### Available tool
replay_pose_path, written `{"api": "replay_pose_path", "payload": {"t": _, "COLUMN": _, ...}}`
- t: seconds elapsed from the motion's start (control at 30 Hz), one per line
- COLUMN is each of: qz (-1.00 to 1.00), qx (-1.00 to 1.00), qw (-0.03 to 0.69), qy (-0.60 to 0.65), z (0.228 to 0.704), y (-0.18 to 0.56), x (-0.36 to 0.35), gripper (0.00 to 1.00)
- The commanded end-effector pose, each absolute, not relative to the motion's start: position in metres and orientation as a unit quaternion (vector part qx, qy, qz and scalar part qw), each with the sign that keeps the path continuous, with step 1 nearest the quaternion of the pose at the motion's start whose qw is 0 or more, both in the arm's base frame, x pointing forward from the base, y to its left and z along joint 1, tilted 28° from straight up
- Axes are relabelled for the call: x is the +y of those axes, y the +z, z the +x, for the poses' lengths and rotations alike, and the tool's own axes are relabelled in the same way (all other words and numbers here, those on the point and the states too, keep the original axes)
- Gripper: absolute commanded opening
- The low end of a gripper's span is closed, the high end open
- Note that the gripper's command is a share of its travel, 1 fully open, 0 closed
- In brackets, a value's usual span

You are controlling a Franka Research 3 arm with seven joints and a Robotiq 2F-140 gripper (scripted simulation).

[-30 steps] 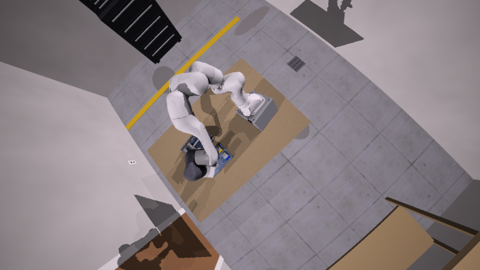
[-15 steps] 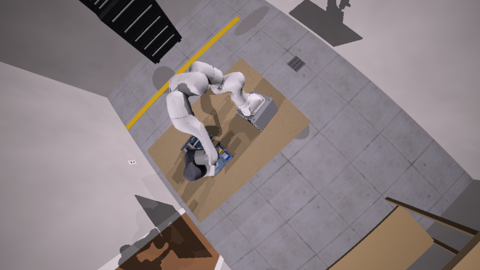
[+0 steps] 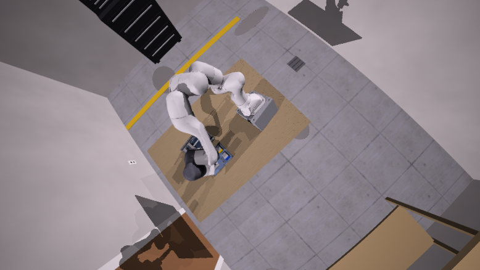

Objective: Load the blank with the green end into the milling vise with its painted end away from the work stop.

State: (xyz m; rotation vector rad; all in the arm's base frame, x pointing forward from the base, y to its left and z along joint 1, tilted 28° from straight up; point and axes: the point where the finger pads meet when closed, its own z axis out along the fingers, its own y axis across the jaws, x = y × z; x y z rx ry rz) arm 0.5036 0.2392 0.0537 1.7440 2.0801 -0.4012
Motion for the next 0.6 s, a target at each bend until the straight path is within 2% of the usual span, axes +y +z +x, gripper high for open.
{"api": "replay_pose_path", "payload": {"t": 0.0, "qz": 0.606, "qx": 0.758, "qw": 0.192, "qy": -0.144, "z": 0.5053, "y": 0.0559, "x": 0.2429, "gripper": 0.00}}
{"api": "replay_pose_path", "payload": {"t": 0.57, "qz": 0.606, "qx": 0.758, "qw": 0.192, "qy": -0.144, "z": 0.5054, "y": 0.0559, "x": 0.2430, "gripper": 0.00}}
